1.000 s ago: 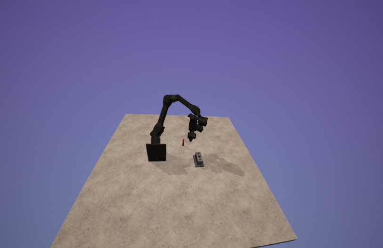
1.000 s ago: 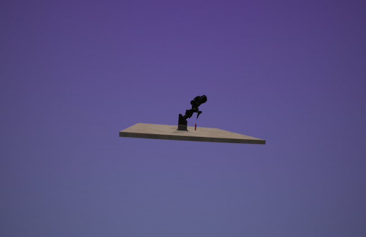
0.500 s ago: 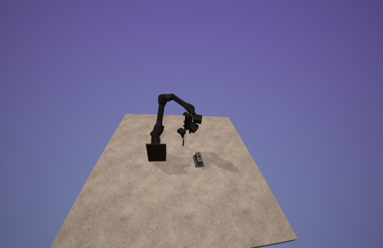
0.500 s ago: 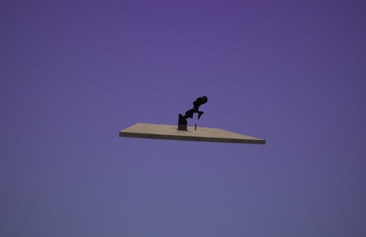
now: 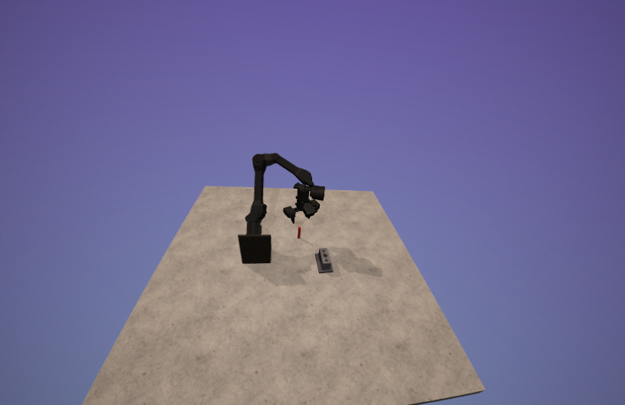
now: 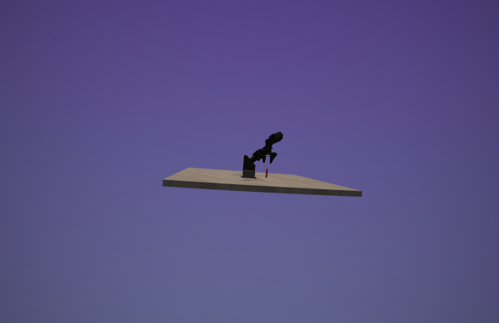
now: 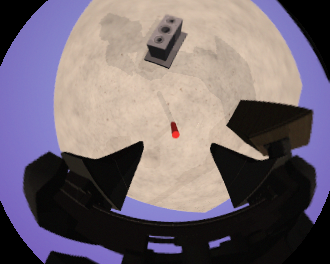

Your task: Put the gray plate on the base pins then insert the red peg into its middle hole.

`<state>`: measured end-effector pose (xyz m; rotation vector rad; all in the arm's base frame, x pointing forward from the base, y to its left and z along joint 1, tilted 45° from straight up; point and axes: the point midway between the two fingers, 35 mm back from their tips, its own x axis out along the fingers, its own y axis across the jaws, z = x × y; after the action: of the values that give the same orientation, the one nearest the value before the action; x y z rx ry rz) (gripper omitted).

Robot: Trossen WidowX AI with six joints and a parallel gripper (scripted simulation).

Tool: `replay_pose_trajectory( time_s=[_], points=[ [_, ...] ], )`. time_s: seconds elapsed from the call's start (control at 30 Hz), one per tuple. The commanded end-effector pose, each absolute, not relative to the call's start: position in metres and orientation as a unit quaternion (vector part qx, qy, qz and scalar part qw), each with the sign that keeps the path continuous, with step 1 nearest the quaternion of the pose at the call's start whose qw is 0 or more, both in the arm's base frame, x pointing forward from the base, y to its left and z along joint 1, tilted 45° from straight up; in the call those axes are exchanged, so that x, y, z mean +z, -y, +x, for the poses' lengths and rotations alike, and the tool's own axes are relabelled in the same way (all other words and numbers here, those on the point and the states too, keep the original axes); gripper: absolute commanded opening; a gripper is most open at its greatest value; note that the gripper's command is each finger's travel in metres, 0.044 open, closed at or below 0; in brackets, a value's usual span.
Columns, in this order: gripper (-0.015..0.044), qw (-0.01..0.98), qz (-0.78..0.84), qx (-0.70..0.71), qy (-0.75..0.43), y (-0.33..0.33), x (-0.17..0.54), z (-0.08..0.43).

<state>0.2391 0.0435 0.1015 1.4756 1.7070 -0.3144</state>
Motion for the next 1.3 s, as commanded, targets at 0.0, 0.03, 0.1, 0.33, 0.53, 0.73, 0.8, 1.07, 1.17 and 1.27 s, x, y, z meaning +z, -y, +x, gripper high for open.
replay_pose_trajectory(
  time_s=[0.0, 0.03, 0.1, 0.33, 0.53, 0.73, 0.8, 1.07, 1.17, 1.27],
  points=[
    [0.0440, 0.415, 0.590, -0.126, -0.681, -0.058, 0.090, 0.237],
    [0.0440, 0.415, 0.590, -0.126, -0.681, -0.058, 0.090, 0.237],
    [0.0440, 0.415, 0.590, -0.126, -0.681, -0.059, 0.089, 0.237],
    [0.0440, 0.415, 0.591, -0.126, -0.681, -0.070, 0.079, 0.237],
    [0.0440, 0.415, 0.590, -0.126, -0.681, -0.077, 0.073, 0.239],
    [0.0440, 0.415, 0.590, -0.127, -0.681, -0.083, 0.066, 0.239],
    [0.0440, 0.415, 0.590, -0.127, -0.681, -0.085, 0.063, 0.240],
    [0.0440, 0.415, 0.590, -0.126, -0.681, -0.095, 0.055, 0.240],
    [0.0440, 0.415, 0.591, -0.126, -0.681, -0.098, 0.051, 0.240],
    [0.0440, 0.415, 0.591, -0.126, -0.681, -0.102, 0.048, 0.240]
  ],
)
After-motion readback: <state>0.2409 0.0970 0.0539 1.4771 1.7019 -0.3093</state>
